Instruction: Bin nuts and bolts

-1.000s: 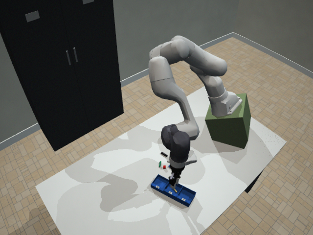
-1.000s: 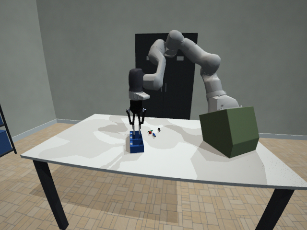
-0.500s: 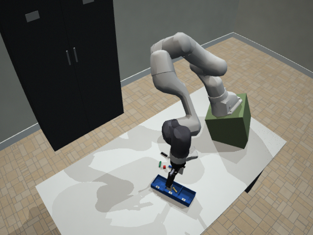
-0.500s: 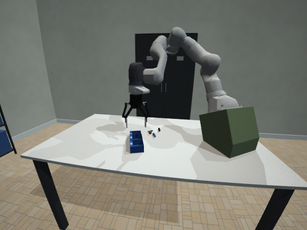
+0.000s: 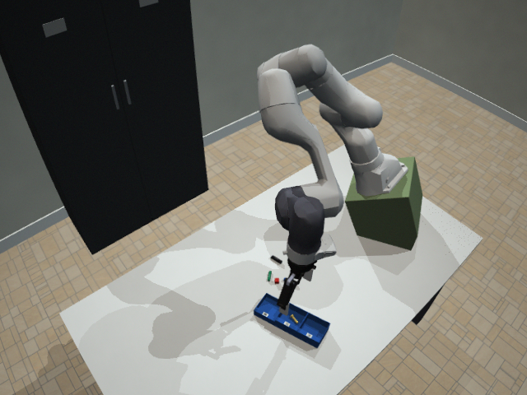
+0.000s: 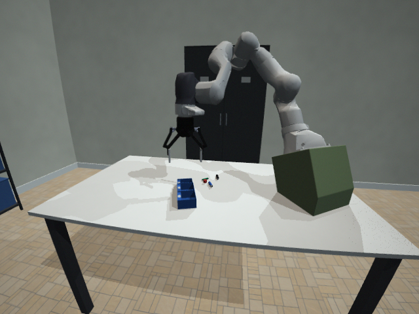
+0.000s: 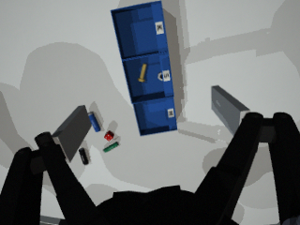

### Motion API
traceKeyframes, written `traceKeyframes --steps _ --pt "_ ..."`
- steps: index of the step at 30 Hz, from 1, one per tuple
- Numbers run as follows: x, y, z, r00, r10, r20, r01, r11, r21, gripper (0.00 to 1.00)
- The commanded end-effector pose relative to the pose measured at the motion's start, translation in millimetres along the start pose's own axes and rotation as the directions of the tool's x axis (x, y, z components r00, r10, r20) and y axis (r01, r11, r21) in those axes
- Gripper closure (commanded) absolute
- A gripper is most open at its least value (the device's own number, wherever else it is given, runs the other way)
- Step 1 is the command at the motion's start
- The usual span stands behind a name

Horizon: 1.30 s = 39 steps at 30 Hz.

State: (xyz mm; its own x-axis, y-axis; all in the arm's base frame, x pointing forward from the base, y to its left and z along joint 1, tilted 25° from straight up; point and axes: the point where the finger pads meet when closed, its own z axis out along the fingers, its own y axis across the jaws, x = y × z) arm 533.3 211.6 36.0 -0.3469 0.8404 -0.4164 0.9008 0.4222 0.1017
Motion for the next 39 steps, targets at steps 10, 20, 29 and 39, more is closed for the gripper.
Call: traceKeyframes --steps 10,20,29,39 --pt "-1.6 -4.3 -31.4 1.0 -0.019 0.002 0.019 1.0 0.017 0.0" --pt "-1.6 -4.3 -31.4 1.0 -0.019 0.002 0.019 1.0 0.017 0.0" --pt "-1.6 -4.3 -31.4 1.0 -0.019 0.002 0.019 1.0 0.017 0.0" --pt "-1.6 -4.3 -31.4 1.0 -0.019 0.002 0.019 1.0 0.017 0.0"
